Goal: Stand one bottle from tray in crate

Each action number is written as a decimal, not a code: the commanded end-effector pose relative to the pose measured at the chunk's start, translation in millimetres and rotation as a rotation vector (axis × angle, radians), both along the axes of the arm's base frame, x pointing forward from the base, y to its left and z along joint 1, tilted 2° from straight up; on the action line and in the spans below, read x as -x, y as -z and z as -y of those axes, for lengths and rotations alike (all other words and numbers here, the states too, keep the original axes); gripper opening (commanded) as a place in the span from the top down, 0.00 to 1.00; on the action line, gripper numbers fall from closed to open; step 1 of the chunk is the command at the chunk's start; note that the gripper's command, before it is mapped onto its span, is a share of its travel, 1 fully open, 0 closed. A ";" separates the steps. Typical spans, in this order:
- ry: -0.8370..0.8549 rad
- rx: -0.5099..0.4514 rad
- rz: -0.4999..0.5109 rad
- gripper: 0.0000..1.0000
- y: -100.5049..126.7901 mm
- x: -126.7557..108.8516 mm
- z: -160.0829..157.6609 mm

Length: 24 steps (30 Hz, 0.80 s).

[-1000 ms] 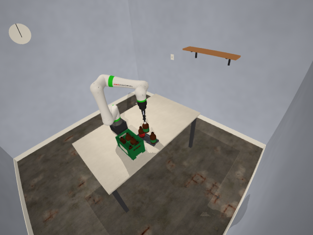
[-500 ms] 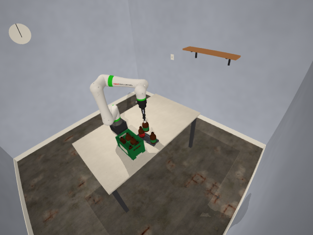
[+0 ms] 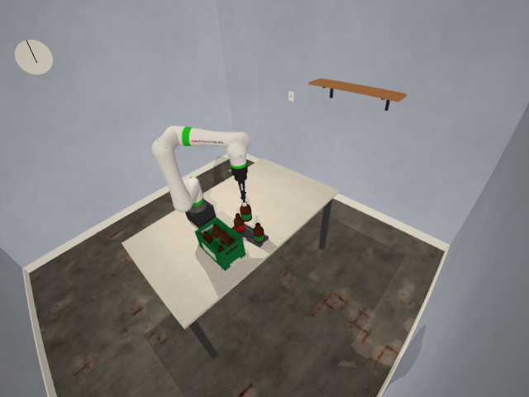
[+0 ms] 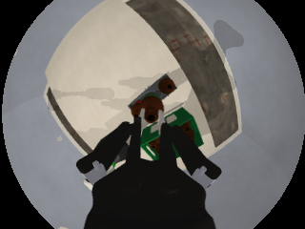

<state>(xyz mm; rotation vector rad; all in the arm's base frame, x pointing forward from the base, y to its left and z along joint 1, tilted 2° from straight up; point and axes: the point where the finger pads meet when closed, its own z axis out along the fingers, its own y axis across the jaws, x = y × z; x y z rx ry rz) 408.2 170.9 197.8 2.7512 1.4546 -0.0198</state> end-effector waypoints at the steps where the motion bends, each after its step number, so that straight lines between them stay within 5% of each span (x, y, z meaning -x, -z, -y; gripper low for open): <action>1: 0.000 0.000 0.000 1.00 -1.5 -0.1 -0.1; 24: 0.000 0.000 0.000 1.00 -3.7 -0.1 -0.2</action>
